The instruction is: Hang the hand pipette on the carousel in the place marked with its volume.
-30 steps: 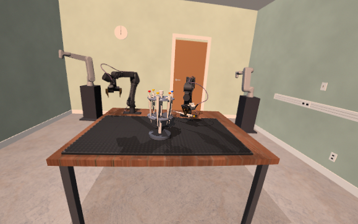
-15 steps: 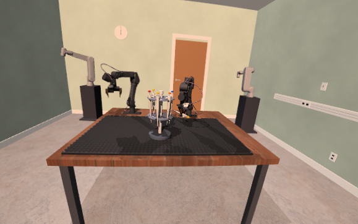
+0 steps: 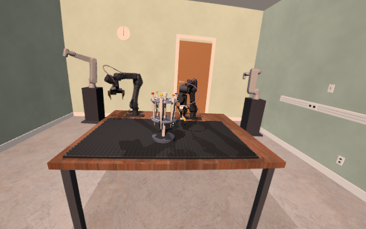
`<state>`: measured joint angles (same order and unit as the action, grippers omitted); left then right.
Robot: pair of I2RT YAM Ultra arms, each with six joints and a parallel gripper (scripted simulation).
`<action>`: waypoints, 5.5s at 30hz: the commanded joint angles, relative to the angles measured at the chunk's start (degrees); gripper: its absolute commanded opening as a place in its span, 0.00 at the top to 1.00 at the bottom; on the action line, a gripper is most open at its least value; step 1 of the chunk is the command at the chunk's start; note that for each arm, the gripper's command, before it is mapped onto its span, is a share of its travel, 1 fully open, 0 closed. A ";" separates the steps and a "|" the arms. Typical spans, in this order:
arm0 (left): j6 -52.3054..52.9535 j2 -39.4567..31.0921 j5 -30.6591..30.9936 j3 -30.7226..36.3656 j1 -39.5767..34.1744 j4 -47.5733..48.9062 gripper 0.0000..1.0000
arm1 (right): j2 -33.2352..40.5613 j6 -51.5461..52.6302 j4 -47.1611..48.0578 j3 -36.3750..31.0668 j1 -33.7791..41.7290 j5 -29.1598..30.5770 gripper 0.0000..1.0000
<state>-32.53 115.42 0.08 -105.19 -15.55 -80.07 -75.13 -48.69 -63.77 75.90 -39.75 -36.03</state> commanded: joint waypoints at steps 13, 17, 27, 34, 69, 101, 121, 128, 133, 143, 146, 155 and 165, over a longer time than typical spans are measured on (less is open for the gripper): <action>20.93 5.29 -0.35 -10.06 -5.29 -3.77 0.88 | -0.34 -0.39 0.60 0.95 -0.47 -1.08 0.00; 25.99 6.93 -0.36 -12.70 -6.45 -4.67 0.88 | -0.34 -0.39 0.60 0.95 -0.47 -1.08 0.00; 38.56 11.41 -0.33 -20.05 -9.25 -7.14 0.88 | -0.34 -0.39 0.60 0.95 -0.47 -1.08 0.00; 39.34 -1.79 1.69 -4.24 -7.71 8.65 0.88 | -0.34 -0.39 0.60 0.95 -0.47 -1.08 0.00; 37.80 -23.40 5.85 25.65 -6.46 48.15 0.88 | -0.34 -0.39 0.60 0.95 -0.47 -1.08 0.00; 34.81 -29.38 8.47 47.23 -5.85 90.28 0.88 | -0.34 -0.39 0.60 0.95 -0.47 -1.08 0.00; 32.43 -26.48 8.53 52.14 -6.14 116.71 0.88 | -0.34 -0.39 0.60 0.95 -0.47 -1.08 0.00; 32.21 -25.86 8.38 51.77 -6.20 118.48 0.88 | -0.34 -0.39 0.60 0.95 -0.47 -1.08 0.00; 32.54 -25.67 8.03 52.54 -6.65 118.01 0.88 | -0.34 -0.39 0.60 0.95 -0.47 -1.08 0.00; 32.54 -25.66 8.03 52.53 -6.65 118.02 0.88 | -0.34 -0.39 0.60 0.95 -0.47 -1.08 0.00; 32.54 -25.66 8.03 52.53 -6.65 118.02 0.88 | -0.34 -0.39 0.60 0.95 -0.47 -1.08 0.00; 32.16 -27.24 8.51 50.95 -6.04 117.12 0.88 | -0.34 -0.39 0.60 0.95 -0.47 -1.08 0.00; 32.18 -27.37 8.67 49.25 -5.91 114.02 0.88 | -0.34 -0.39 0.60 0.95 -0.47 -1.08 0.00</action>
<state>0.14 88.97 8.10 -53.84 -22.33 34.79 -75.13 -48.69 -63.77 75.90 -39.75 -36.03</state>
